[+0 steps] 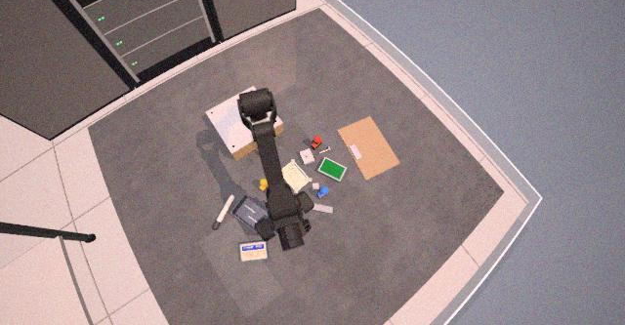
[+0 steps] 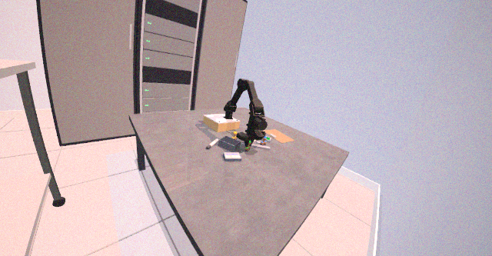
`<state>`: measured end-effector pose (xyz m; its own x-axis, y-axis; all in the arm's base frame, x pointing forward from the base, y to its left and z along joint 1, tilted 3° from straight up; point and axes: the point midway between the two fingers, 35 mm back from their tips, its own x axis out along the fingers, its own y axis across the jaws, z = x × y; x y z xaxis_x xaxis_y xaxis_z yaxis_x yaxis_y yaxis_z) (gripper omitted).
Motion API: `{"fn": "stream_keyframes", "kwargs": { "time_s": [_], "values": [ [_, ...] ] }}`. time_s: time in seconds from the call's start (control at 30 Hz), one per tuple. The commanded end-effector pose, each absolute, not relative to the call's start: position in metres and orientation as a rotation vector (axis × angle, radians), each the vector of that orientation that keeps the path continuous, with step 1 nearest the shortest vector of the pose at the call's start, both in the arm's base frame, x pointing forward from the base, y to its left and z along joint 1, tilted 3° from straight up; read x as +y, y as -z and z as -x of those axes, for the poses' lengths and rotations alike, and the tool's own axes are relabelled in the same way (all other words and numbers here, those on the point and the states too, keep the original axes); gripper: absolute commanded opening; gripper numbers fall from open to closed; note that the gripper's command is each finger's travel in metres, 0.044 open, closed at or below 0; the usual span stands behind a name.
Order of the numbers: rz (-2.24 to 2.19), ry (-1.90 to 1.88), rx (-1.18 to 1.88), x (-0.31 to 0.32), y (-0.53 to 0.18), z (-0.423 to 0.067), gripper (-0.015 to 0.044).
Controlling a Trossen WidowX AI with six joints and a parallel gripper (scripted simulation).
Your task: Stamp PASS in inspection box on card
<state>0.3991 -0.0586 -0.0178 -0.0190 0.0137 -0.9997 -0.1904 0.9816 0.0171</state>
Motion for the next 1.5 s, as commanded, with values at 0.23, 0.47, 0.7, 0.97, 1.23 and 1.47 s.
{"fn": "stream_keyframes", "kwargs": {
  "time_s": [0.23, 0.47, 0.7, 0.97, 1.23, 1.47],
  "values": [
    [0.139, -0.163, 1.583, -0.059, 0.014, -0.400, 0.0000],
    [0.139, -0.163, 1.583, -0.059, 0.011, -0.400, 0.0000],
    [0.139, -0.162, 1.583, -0.059, 0.007, -0.400, 0.0000],
    [0.139, -0.162, 1.583, -0.059, 0.003, -0.401, 0.0000],
    [0.140, -0.162, 1.583, -0.059, 0.000, -0.401, 0.0000],
    [0.140, -0.162, 1.583, -0.059, -0.004, -0.401, 0.0000]
  ]
}}
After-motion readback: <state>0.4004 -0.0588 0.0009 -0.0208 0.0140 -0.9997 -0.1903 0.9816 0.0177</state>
